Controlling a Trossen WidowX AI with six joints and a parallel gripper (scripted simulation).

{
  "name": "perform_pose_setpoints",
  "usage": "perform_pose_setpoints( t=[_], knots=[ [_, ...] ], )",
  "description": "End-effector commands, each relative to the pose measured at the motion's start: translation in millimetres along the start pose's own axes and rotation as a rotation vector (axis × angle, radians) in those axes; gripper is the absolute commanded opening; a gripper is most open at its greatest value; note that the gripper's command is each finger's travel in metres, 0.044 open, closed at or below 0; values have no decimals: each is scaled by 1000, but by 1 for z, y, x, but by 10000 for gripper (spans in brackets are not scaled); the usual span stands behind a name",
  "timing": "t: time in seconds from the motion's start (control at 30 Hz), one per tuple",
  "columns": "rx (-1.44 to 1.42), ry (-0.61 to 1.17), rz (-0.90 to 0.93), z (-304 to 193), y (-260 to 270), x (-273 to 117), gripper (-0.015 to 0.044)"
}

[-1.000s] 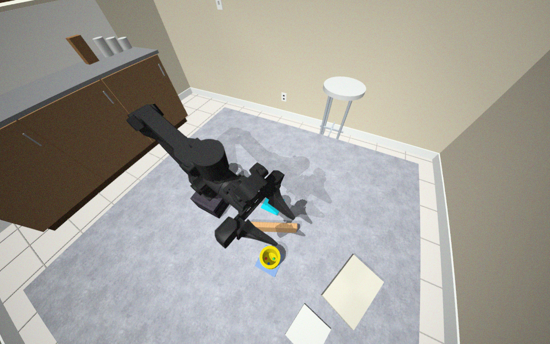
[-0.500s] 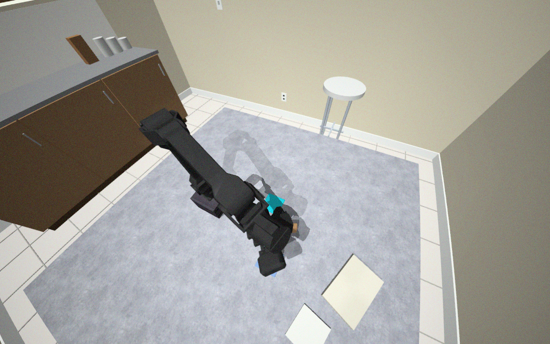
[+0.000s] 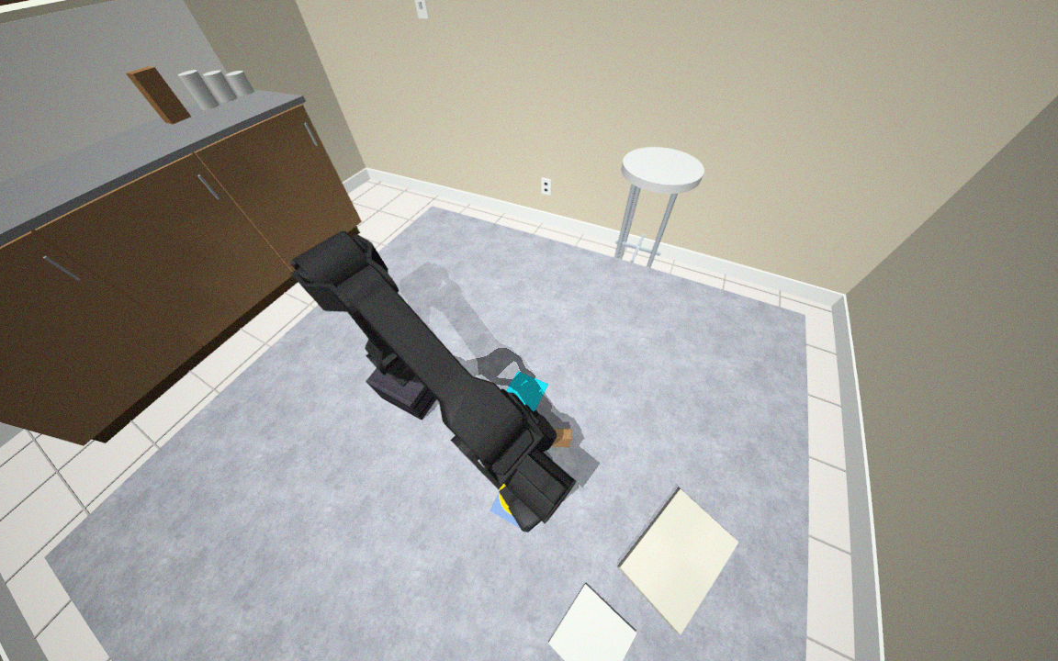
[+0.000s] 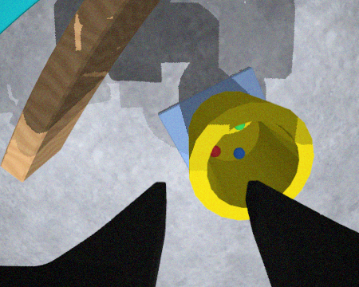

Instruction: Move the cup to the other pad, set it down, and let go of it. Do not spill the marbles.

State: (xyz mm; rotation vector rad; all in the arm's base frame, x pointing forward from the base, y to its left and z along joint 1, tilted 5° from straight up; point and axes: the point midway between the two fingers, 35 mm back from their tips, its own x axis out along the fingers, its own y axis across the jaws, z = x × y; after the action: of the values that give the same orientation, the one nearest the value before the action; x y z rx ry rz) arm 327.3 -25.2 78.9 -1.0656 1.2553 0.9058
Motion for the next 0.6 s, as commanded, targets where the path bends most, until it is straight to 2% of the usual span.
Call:
perform_pose_setpoints(
  t=[0.0,0.57],
  knots=[
    [-8,6,9,-1,0,5,167],
    [-8,6,9,-1,-1,32,167]
  ],
)
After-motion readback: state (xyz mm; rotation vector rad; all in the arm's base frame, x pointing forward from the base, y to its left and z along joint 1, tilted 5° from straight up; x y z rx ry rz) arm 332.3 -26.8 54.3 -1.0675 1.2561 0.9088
